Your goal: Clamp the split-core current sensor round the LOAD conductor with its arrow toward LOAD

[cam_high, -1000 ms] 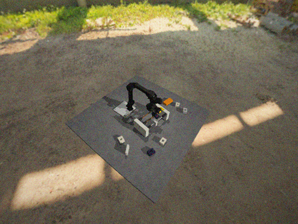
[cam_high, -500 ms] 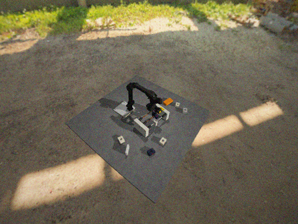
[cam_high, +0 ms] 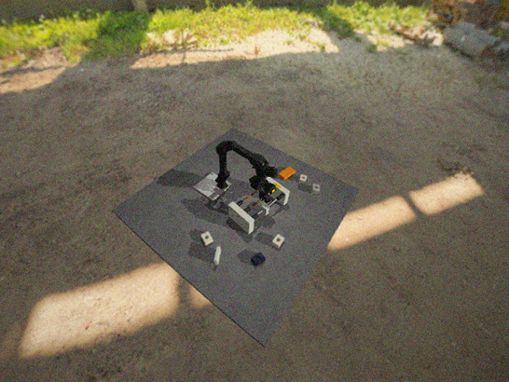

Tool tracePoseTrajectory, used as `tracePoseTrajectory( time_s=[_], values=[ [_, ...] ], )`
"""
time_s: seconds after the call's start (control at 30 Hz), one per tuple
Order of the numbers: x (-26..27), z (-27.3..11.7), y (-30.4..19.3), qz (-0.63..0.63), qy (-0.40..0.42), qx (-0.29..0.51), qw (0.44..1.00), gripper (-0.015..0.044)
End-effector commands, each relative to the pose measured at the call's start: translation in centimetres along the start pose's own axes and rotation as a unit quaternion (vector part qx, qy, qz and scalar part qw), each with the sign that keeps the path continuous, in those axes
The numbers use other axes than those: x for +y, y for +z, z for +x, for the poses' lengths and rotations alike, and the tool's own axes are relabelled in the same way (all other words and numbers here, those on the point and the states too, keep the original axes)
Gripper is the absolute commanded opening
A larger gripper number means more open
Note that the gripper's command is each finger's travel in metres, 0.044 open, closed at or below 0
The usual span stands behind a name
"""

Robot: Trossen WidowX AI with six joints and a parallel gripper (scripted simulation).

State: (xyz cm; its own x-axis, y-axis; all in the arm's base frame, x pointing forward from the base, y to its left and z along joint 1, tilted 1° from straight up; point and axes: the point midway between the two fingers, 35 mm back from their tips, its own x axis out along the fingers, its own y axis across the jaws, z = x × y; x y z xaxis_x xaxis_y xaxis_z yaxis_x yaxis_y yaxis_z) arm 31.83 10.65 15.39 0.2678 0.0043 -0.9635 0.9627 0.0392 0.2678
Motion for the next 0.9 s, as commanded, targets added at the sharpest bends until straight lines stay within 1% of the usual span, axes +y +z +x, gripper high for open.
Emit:
tracePoseTrajectory(
  time_s=[0.0,0.53,0.57,0.87],
  values=[
    [0.3,0.1,-0.1,-0.001,-0.014,0.001,1.0,0.0],
    [1.5,0.6,-0.1,-0.003,-0.119,0.001,0.993,0.0],
    [1.2,0.4,0.0,-0.002,-0.099,-0.002,0.995,0.0026],
    [1.2,0.4,0.0,-0.002,-0.099,-0.002,0.995,0.0263]
  ],
)
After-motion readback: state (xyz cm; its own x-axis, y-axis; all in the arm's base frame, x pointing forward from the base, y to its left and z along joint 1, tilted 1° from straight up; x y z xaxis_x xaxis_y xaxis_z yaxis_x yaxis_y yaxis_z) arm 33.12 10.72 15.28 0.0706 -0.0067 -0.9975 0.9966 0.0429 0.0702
